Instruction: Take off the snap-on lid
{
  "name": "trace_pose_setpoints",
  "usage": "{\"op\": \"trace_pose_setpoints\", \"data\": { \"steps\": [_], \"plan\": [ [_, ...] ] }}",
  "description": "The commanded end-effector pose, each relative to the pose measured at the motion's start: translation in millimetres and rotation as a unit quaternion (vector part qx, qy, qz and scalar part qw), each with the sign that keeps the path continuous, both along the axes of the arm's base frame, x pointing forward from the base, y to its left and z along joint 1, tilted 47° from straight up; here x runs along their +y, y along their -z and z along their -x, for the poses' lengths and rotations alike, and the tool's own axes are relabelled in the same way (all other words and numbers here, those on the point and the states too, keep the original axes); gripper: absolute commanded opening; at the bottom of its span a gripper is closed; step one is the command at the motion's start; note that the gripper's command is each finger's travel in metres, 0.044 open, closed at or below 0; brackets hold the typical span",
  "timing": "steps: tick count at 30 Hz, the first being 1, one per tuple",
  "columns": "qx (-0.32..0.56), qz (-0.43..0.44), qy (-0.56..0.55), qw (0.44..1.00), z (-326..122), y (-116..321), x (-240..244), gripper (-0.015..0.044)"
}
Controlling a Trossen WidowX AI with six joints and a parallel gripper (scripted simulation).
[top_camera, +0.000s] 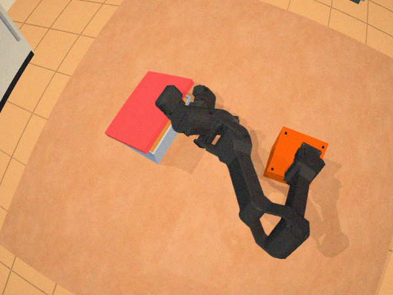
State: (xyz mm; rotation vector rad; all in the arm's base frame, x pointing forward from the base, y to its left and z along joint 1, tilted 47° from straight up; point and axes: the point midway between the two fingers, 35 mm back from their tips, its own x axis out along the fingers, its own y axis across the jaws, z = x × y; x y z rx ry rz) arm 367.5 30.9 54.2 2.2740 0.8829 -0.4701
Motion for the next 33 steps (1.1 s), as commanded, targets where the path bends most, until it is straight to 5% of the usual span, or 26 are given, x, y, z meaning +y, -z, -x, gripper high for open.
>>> {"op": "trace_pose_setpoints", "data": {
  "steps": [1, 33],
  "plan": [
    [-0.006, 0.003, 0.001, 1.0, -6, -7, -6, 0.0],
    [-0.007, 0.004, 0.001, 1.0, -20, -34, -38, 0.0]
  ]
}}
